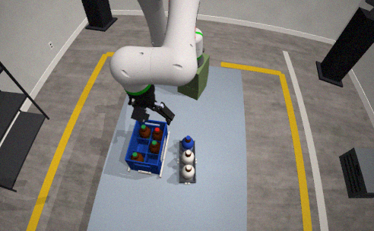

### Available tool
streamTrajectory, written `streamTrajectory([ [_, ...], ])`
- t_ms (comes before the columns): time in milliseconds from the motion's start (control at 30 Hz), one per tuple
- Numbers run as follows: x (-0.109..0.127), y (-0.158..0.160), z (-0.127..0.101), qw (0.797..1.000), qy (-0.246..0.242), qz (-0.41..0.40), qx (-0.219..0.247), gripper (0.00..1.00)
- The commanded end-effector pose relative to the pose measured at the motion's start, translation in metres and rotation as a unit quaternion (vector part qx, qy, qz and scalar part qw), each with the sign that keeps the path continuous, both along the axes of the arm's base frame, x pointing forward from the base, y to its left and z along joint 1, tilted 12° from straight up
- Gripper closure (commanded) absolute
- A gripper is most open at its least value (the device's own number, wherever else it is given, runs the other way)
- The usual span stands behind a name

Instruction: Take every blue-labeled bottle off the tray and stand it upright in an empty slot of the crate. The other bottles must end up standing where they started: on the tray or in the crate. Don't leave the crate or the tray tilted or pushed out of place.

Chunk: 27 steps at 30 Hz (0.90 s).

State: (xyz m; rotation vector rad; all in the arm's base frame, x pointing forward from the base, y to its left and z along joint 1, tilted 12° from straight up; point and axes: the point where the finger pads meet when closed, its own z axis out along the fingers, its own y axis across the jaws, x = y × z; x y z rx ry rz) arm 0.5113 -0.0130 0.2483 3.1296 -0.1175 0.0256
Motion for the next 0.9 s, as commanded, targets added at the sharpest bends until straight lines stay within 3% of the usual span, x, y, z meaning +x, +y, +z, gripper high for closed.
streamTrajectory([
  [0, 0.018, -0.017, -0.033, 0.999, -0.019, -0.041, 0.006, 0.0],
  [167, 0.032, -0.038, -0.068, 0.995, -0.036, -0.089, 0.007, 0.0],
  [233, 0.032, -0.038, -0.068, 0.995, -0.036, -0.089, 0.007, 0.0],
  [267, 0.038, -0.05, -0.088, 0.992, -0.045, -0.115, 0.007, 0.0],
  [733, 0.051, -0.114, -0.18, 0.966, -0.092, -0.24, 0.015, 0.0],
  [867, 0.05, -0.121, -0.19, 0.962, -0.097, -0.254, 0.016, 0.0],
])
